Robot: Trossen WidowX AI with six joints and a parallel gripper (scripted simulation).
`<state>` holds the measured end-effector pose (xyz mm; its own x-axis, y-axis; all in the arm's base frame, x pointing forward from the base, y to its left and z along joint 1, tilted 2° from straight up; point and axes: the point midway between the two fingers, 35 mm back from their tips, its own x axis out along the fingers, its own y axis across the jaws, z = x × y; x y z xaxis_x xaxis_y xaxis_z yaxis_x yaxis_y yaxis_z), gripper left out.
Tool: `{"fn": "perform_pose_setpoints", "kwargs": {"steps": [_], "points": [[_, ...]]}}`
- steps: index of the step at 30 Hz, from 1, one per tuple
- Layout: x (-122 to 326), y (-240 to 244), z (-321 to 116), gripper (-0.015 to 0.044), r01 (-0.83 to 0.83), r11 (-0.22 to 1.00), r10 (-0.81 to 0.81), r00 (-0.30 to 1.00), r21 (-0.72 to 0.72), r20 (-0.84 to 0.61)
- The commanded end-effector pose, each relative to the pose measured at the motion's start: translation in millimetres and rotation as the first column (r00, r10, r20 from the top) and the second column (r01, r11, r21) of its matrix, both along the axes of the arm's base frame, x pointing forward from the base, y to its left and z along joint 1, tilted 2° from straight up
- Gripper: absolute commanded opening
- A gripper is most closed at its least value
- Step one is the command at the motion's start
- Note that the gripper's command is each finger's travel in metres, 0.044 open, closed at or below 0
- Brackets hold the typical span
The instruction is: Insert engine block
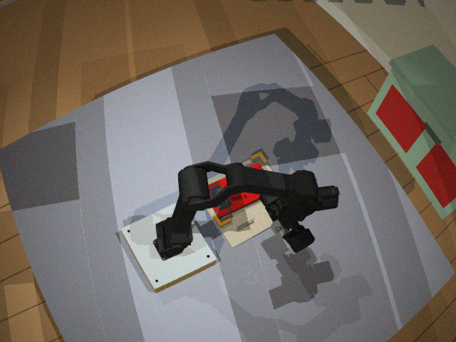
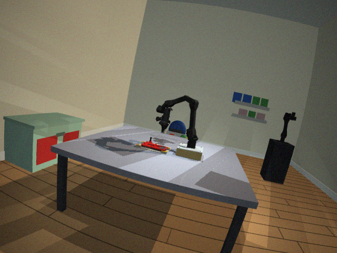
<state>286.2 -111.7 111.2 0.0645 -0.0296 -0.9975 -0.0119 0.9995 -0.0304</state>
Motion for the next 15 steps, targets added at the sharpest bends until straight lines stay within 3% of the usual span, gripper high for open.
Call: {"fn": "perform_pose_setpoints", "kwargs": {"steps": [1, 5, 15], "points": [[0.2, -0.3, -3.4, 0.0, -0.08, 0.997, 0.08, 0.997, -0.007, -0.004], [0.6, -0.1, -11.2, 0.0, -0.159, 0.987, 0.159, 0.987, -0.012, -0.007], [1.6, -0.6, -28.0, 0.0, -0.164, 0.986, 0.164, 0.987, -0.012, -0.008]]}}
